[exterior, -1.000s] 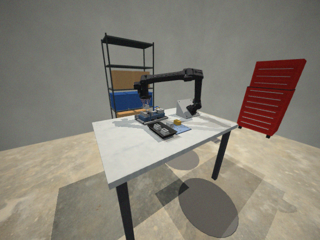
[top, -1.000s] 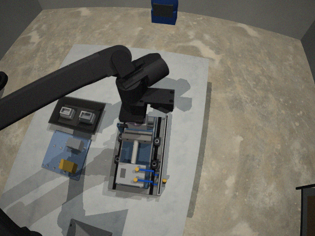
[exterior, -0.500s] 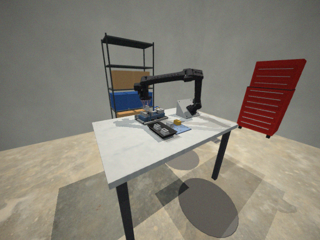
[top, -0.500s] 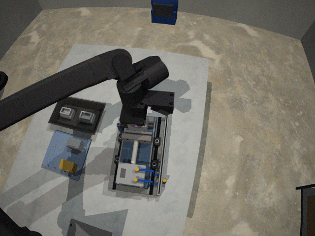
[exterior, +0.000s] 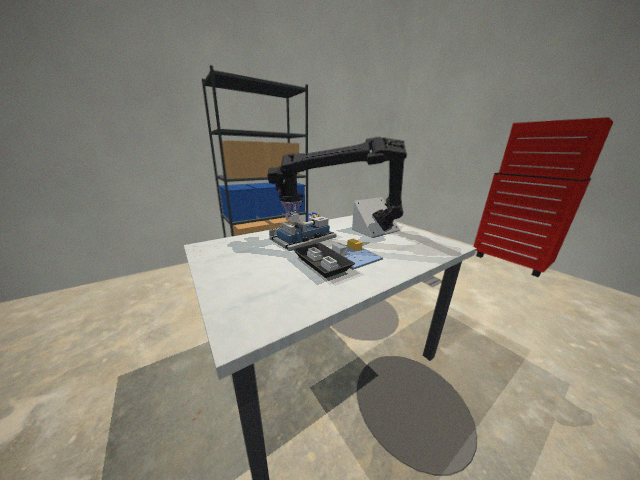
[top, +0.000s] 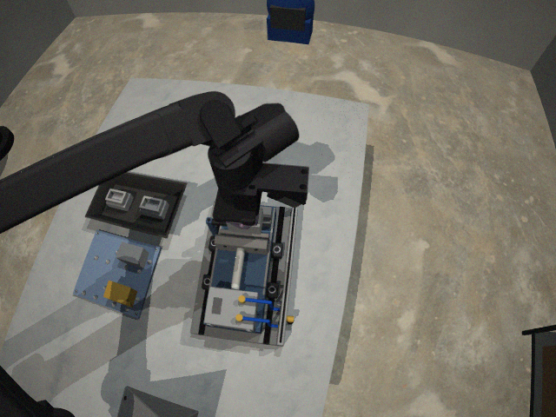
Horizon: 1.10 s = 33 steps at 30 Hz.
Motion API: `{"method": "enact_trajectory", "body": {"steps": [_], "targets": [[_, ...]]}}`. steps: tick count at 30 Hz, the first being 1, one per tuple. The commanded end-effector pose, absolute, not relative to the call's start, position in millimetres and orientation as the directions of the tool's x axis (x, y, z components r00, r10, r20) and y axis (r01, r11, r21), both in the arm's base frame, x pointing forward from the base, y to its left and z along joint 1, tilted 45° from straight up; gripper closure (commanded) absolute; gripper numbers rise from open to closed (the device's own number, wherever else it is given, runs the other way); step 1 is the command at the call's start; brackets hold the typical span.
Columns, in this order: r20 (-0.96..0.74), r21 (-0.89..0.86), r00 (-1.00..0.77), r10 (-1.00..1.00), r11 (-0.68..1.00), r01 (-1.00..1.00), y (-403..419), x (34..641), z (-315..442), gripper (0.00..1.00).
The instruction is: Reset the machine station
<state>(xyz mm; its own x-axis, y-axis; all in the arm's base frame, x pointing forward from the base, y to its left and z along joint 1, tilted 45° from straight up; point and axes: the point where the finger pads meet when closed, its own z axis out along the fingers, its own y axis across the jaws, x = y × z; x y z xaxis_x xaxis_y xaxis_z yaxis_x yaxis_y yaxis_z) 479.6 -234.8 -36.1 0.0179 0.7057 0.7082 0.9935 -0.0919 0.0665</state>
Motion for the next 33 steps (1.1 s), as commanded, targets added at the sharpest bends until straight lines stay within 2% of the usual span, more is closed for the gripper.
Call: {"method": "enact_trajectory", "body": {"steps": [1,33], "targets": [[0.694,0.096,-0.002,0.720,-0.089,0.991,-236.1,492.1,-28.8,1.00],[0.692,0.101,0.013,0.722,-0.114,0.988,-250.0,488.2,-30.5,1.00]]}}
